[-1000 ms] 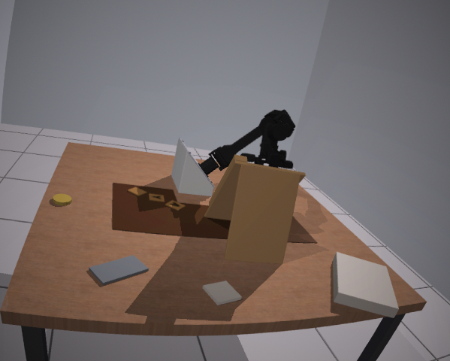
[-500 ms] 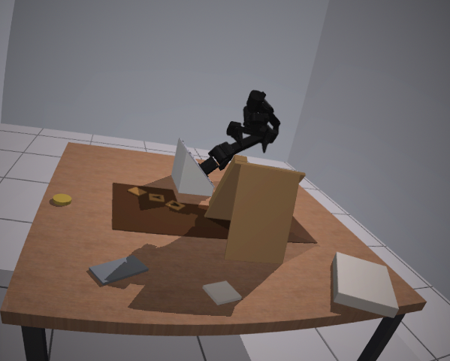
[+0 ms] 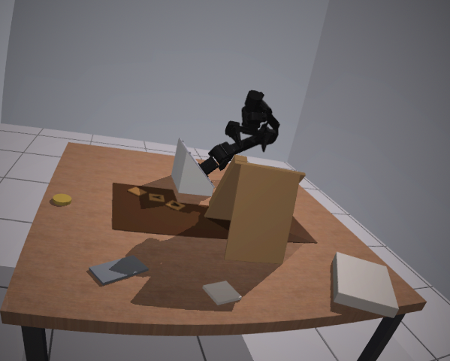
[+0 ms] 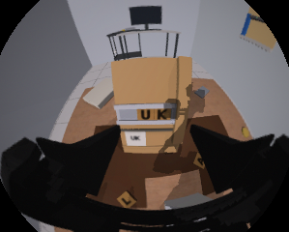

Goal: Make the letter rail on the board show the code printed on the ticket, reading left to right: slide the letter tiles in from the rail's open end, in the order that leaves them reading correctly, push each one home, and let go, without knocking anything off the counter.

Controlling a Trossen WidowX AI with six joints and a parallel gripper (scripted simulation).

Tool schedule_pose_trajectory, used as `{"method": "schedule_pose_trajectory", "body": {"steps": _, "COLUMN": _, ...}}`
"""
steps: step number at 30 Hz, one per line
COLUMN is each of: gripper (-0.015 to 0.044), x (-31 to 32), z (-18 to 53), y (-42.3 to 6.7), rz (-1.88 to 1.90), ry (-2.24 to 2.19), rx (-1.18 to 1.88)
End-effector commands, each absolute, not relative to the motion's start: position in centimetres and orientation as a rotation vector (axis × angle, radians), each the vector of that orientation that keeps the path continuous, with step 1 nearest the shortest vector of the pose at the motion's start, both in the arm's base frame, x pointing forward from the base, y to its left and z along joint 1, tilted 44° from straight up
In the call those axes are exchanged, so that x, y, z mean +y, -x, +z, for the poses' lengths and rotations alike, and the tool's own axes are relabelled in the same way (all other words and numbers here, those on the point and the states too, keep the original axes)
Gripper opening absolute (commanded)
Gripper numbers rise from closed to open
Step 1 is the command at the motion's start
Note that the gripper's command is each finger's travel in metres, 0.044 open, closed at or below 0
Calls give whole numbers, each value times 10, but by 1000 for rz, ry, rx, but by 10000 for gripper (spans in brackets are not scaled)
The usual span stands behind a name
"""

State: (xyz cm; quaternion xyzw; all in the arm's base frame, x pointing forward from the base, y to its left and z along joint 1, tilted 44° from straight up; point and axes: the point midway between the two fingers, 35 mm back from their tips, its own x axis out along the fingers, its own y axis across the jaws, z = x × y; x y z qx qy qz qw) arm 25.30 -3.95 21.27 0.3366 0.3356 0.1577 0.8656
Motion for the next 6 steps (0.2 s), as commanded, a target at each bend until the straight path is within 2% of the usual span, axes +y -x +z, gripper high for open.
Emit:
{"method": "schedule_pose_trajectory", "body": {"steps": 1, "gripper": 440, "x": -39, "z": 213, "y": -253, "rz": 335, "ry": -701, "rx": 699}}
{"method": "schedule_pose_trajectory", "body": {"steps": 6, "gripper": 440, "x": -39, "z": 213, "y": -253, "rz": 335, "ry": -701, "rx": 699}}
